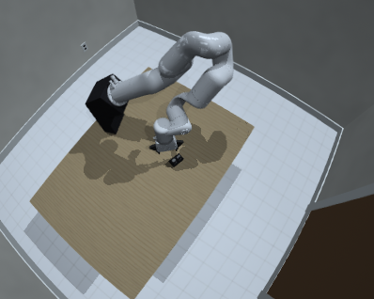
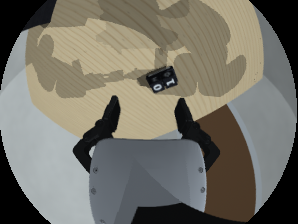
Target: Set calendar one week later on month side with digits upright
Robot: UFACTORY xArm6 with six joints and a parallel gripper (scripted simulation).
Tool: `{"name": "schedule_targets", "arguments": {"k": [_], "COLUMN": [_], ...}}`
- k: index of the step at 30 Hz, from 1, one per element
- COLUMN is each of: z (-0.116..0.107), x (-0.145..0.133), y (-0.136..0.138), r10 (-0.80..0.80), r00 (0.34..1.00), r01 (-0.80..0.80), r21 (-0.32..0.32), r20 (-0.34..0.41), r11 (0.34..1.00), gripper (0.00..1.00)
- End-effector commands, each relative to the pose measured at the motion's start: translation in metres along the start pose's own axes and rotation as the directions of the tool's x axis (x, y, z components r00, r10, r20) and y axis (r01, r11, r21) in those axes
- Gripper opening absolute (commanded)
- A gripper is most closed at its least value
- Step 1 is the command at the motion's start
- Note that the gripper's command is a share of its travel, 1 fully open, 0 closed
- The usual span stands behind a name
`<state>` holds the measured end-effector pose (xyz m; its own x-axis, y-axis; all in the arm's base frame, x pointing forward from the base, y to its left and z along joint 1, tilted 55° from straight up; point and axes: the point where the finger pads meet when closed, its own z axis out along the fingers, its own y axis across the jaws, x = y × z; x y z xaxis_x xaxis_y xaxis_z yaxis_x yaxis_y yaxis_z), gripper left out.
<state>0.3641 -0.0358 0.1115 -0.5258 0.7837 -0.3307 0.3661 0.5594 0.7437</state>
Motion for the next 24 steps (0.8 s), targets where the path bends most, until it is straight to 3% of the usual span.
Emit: {"name": "schedule_targets", "arguments": {"k": [1, 2, 7, 11, 16, 18, 19, 20, 24], "z": [0.002, 0.004, 0.006, 0.008, 0.010, 0.010, 0.010, 0.011, 0.012], "x": [0.003, 0.007, 0.011, 0.016, 0.022, 0.022, 0.023, 0.026, 0.030], "y": [-0.006, -0.014, -0.022, -0.030, -0.042, -0.042, -0.044, -0.050, -0.057], "r10": [0.084, 0.203, 0.327, 0.445, 0.623, 0.623, 0.652, 0.721, 0.800], "r00": [0.996, 0.979, 0.945, 0.895, 0.782, 0.782, 0.758, 0.693, 0.600], "r01": [-0.084, -0.203, -0.327, -0.445, -0.623, -0.623, -0.652, -0.721, -0.800], "r21": [-0.001, 0.000, 0.002, 0.003, 0.002, 0.002, 0.002, 0.000, -0.003], "r20": [-0.013, -0.016, -0.017, -0.017, -0.014, -0.014, -0.013, -0.011, -0.008], "r11": [0.996, 0.979, 0.945, 0.896, 0.782, 0.782, 0.758, 0.693, 0.600], "gripper": [1.00, 1.00, 1.00, 1.00, 1.00, 1.00, 1.00, 1.00, 1.00]}}
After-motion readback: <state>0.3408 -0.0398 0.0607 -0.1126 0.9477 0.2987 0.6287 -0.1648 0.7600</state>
